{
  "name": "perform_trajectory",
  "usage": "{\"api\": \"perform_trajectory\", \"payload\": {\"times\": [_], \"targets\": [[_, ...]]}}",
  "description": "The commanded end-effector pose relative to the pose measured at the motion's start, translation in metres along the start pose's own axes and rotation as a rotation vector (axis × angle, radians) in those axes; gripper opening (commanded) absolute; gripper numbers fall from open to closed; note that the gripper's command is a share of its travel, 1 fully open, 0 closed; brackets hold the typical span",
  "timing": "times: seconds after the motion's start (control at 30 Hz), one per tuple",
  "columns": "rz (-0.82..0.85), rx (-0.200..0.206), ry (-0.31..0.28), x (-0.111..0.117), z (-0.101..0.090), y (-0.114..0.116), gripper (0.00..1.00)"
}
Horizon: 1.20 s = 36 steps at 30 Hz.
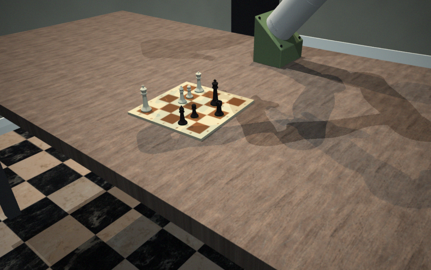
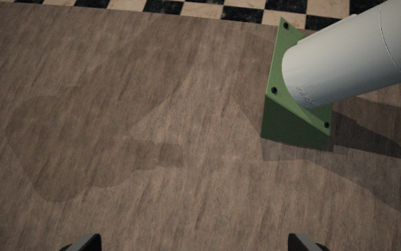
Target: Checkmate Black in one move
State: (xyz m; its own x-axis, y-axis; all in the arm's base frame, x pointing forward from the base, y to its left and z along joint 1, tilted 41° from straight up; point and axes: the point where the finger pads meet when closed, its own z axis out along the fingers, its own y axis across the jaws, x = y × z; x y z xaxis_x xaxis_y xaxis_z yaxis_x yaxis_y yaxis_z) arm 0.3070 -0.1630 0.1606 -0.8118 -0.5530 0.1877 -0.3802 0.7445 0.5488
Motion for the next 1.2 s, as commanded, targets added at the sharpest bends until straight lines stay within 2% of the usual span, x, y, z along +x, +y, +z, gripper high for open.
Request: {"api": "perform_trajectory", "payload": {"times": [0.0, 0.2, 0.23, 0.33, 0.37, 0.43, 0.47, 0.5, 0.57, 0.63, 0.67, 0.73, 0.77, 0.8, 0.83, 0.9, 0.93, 0.97, 1.0, 1.07, 1.13, 1.17], "targets": [[-0.040, 0.033, 0.037, -0.015, -0.006, 0.009, 1.00], [-0.206, 0.162, 0.144, -0.078, -0.014, 0.051, 1.00], [-0.206, 0.162, 0.144, -0.078, -0.014, 0.051, 1.00], [-0.311, 0.243, 0.199, -0.114, -0.016, 0.083, 1.00], [-0.311, 0.243, 0.199, -0.114, -0.016, 0.083, 1.00], [-0.387, 0.302, 0.232, -0.139, -0.015, 0.110, 1.00], [-0.387, 0.302, 0.232, -0.139, -0.015, 0.110, 1.00], [-0.426, 0.331, 0.247, -0.151, -0.014, 0.124, 1.00], [-0.426, 0.331, 0.247, -0.151, -0.014, 0.124, 1.00], [-0.506, 0.391, 0.274, -0.173, -0.011, 0.155, 1.00], [-0.506, 0.391, 0.274, -0.173, -0.011, 0.155, 1.00], [-0.588, 0.451, 0.295, -0.193, -0.006, 0.189, 1.00], [-0.588, 0.451, 0.295, -0.193, -0.006, 0.189, 1.00], [-0.629, 0.479, 0.303, -0.202, -0.003, 0.206, 1.00], [-0.629, 0.479, 0.303, -0.202, -0.003, 0.206, 1.00], [-0.710, 0.534, 0.316, -0.217, 0.004, 0.242, 1.00], [-0.710, 0.534, 0.316, -0.217, 0.004, 0.242, 1.00], [-0.750, 0.560, 0.320, -0.223, 0.007, 0.260, 1.00], [-0.750, 0.560, 0.320, -0.223, 0.007, 0.260, 1.00], [-0.826, 0.608, 0.324, -0.233, 0.016, 0.295, 1.00], [-0.826, 0.608, 0.324, -0.233, 0.016, 0.295, 1.00], [-0.863, 0.630, 0.324, -0.237, 0.020, 0.312, 1.00]]}}
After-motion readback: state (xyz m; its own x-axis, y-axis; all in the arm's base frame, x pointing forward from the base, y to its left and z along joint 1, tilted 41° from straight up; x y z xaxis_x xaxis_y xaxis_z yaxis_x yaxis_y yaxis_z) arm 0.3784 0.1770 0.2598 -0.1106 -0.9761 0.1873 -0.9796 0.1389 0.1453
